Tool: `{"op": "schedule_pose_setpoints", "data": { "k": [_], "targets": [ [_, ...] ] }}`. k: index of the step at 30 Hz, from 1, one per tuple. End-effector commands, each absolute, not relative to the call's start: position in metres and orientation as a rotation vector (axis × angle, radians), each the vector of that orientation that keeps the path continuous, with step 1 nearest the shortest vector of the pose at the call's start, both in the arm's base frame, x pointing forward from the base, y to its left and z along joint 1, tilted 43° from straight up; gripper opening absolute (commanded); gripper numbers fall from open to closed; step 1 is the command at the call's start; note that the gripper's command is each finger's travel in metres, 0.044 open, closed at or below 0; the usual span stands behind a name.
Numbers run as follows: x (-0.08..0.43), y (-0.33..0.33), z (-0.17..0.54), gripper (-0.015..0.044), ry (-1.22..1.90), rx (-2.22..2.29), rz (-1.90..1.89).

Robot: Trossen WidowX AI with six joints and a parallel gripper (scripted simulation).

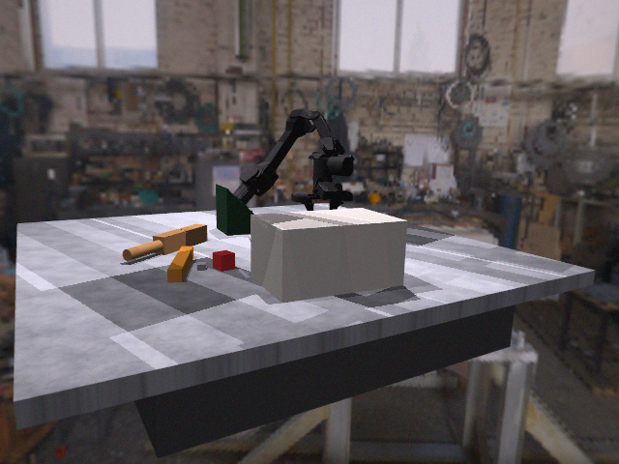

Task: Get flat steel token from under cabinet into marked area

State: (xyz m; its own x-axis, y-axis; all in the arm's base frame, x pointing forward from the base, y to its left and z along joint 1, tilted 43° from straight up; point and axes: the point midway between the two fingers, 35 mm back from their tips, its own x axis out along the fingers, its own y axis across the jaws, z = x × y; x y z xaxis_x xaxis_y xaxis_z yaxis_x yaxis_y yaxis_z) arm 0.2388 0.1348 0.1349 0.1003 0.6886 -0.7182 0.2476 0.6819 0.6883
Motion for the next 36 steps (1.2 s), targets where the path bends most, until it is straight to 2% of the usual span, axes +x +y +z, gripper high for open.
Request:
{"op": "schedule_pose_setpoints", "data": {
  "k": [1, 36],
  "targets": [
    [0.238, 0.138, 0.128, 0.027, 1.484, 0.822, 0.375],
    [0.242, 0.166, 0.098, 0.027, 1.483, 0.825, 0.378]
  ]
}}
